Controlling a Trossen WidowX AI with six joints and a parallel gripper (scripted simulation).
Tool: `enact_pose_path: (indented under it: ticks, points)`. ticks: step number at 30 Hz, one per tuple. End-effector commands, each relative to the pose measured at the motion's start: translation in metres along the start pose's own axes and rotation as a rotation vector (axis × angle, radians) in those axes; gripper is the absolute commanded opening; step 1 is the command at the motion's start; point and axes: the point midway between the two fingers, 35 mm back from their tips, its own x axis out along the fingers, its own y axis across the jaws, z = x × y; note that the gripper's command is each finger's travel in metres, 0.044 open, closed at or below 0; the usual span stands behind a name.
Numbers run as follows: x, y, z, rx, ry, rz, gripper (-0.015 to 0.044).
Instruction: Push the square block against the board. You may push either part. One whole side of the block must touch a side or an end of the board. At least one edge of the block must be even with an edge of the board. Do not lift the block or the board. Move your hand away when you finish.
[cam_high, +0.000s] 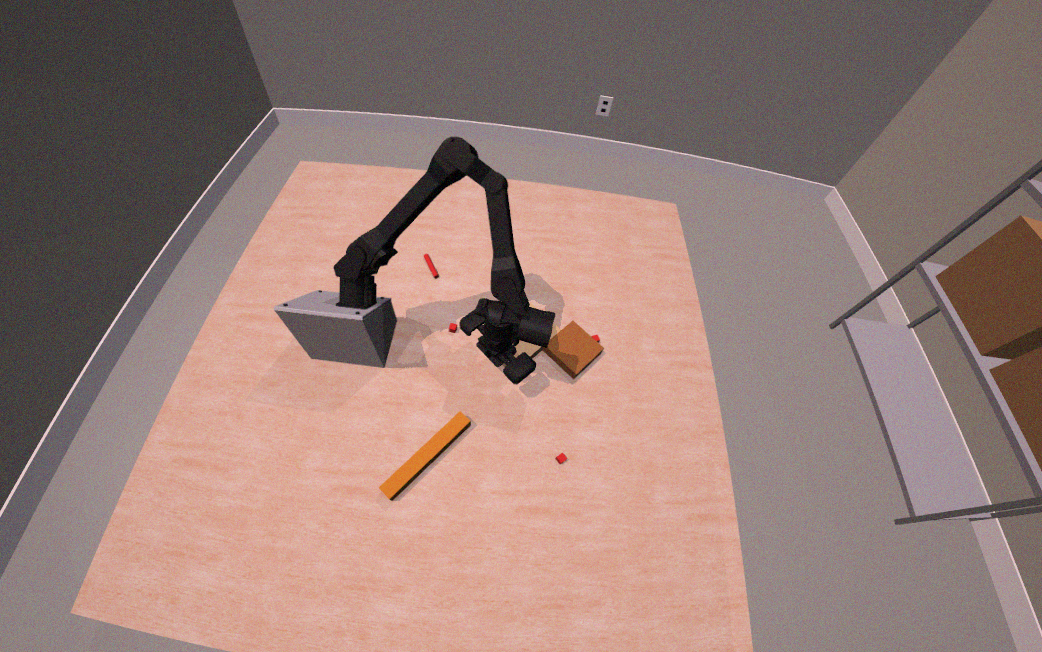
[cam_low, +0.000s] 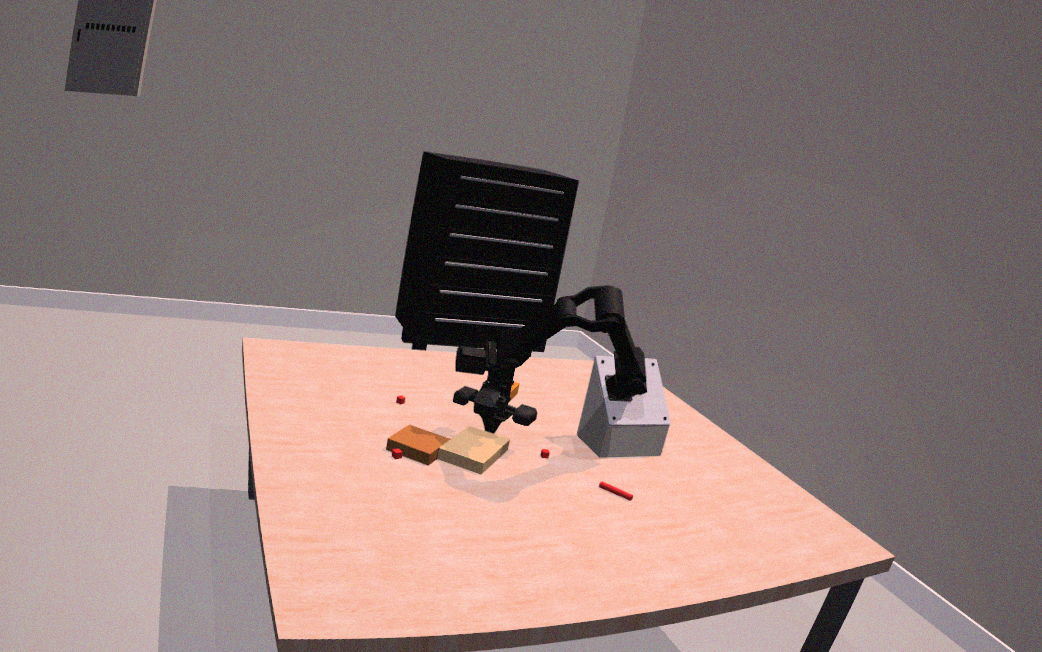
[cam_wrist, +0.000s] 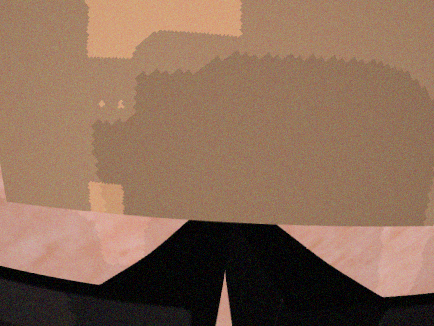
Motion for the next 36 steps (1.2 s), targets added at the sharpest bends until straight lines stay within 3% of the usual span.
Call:
enact_pose_path:
  ticks: [1,36]
  points:
    - [0.000,-0.001,0.012,-0.015,-0.008,0.000,0.0000]
    - [0.000,0.003,0.051,-0.016,-0.012,0.003,0.0000]
